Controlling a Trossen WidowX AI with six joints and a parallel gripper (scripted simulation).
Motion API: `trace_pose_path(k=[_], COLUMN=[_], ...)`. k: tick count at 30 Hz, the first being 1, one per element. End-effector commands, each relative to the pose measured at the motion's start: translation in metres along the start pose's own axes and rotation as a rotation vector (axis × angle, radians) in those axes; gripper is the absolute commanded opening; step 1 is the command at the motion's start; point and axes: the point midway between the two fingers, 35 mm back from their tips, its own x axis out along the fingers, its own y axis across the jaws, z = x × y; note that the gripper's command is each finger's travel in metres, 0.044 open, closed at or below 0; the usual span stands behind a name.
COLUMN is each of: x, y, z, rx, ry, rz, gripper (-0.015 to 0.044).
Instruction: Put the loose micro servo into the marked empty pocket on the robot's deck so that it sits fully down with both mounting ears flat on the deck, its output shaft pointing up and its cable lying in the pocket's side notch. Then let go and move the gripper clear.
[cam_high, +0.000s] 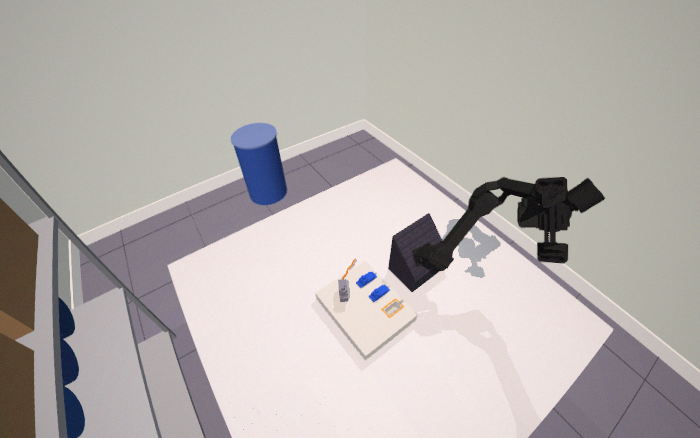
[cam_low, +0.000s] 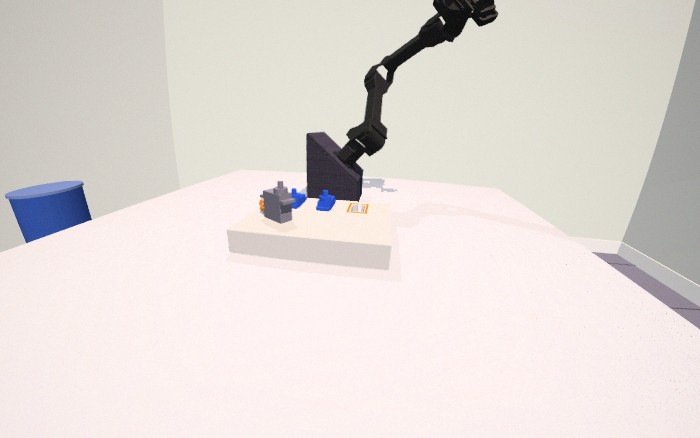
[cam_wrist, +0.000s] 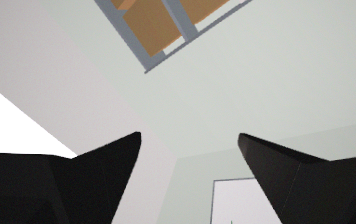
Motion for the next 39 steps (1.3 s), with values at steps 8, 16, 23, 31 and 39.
trace_pose_path(k=[8, 16, 23, 31, 39], x=[0.009, 0.027, 0.044, 0.065, 0.080], y=[-0.014, -0.043, -0.067, -0.088, -0.106], z=[0.002, 0.010, 0.023, 0.048, 0.063], rx=[-0.095, -0.309, -0.500, -0.679, -0.852], ry=[-0.020, -0.062, -0.101, -0.197, -0.225], rz=[-0.014, -0.053, -0.100, -0.118, -0.179], gripper=[0.0440, 0.0440, 0.0440, 0.0440, 0.0440])
